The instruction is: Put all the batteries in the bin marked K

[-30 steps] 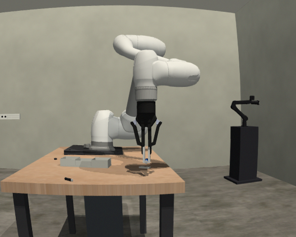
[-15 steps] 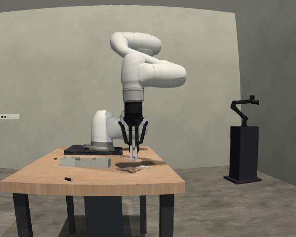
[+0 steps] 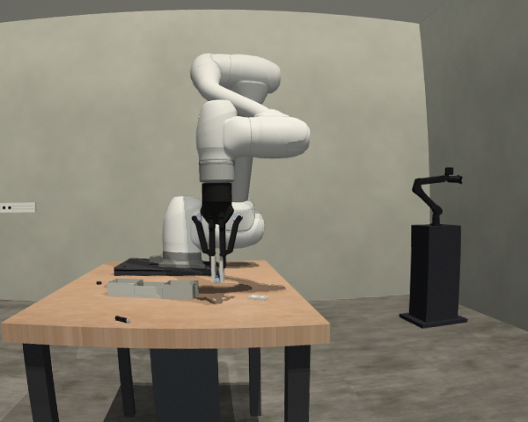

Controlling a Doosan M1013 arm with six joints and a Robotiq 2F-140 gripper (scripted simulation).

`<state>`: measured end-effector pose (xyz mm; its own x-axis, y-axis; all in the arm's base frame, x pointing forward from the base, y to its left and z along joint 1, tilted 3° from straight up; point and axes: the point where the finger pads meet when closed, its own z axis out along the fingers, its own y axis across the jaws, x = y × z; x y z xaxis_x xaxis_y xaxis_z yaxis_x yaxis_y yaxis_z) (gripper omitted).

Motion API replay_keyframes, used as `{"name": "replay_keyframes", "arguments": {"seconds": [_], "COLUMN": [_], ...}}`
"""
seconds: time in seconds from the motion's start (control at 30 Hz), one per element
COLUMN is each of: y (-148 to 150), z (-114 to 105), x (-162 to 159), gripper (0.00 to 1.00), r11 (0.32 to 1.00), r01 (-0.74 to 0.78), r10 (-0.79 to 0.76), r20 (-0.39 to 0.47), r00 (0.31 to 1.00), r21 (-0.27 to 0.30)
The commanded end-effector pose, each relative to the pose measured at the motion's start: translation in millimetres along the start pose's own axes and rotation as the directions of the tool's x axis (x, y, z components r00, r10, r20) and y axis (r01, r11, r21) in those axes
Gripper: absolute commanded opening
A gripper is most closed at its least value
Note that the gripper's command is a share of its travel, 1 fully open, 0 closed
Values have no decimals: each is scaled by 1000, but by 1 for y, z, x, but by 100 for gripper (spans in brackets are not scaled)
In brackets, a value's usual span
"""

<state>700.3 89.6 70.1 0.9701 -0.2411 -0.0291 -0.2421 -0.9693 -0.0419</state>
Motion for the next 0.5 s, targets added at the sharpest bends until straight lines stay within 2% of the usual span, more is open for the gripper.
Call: {"name": "replay_keyframes", "arguments": {"seconds": [0.0, 0.3, 0.4, 0.47], "y": [18, 59, 63, 72], "z": [-1, -1, -1, -1], "x": [-15, -51, -55, -62], "gripper": [15, 15, 15, 15], "r11": [1000, 1000, 1000, 995], "r01": [0, 0, 0, -100], "r10": [0, 0, 0, 100], "r20": [-2, -2, -2, -2], "r00": [1000, 1000, 1000, 995], "r21": [1, 1, 1, 1]}}
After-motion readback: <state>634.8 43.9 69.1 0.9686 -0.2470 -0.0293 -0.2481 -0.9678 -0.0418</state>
